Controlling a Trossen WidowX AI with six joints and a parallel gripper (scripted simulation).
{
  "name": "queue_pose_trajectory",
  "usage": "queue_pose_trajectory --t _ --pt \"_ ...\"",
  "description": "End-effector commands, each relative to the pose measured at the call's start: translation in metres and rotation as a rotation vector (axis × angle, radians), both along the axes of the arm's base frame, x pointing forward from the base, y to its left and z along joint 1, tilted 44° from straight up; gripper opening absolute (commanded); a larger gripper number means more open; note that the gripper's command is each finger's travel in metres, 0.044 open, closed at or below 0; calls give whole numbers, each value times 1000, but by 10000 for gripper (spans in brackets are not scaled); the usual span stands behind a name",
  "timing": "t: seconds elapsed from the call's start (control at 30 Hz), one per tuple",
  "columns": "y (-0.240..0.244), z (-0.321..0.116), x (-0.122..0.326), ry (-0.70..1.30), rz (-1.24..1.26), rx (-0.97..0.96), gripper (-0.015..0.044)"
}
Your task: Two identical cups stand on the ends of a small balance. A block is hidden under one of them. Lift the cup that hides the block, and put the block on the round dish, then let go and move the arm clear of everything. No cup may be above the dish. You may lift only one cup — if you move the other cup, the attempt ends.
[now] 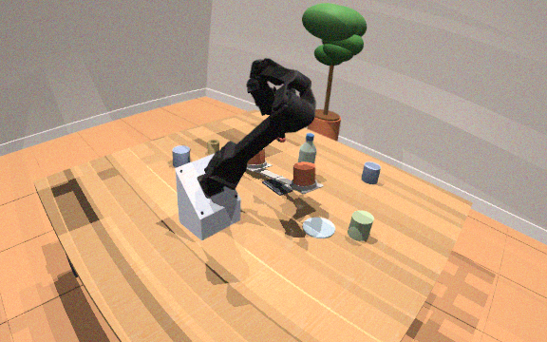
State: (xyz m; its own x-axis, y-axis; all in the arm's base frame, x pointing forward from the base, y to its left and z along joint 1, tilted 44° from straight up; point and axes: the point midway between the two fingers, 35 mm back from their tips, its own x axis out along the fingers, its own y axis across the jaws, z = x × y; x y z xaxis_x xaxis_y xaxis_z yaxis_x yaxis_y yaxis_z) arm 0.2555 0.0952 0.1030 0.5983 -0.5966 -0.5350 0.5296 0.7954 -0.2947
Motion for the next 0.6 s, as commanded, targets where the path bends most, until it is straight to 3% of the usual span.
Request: queue_pose_trajectory --t 0.0,0.4,0.57 --pt "8 -10 -21 63 91 -97 440" --pt "20 -22 -67 185 345 -386 440" --pt "21 -23 -70 190 359 -403 440"
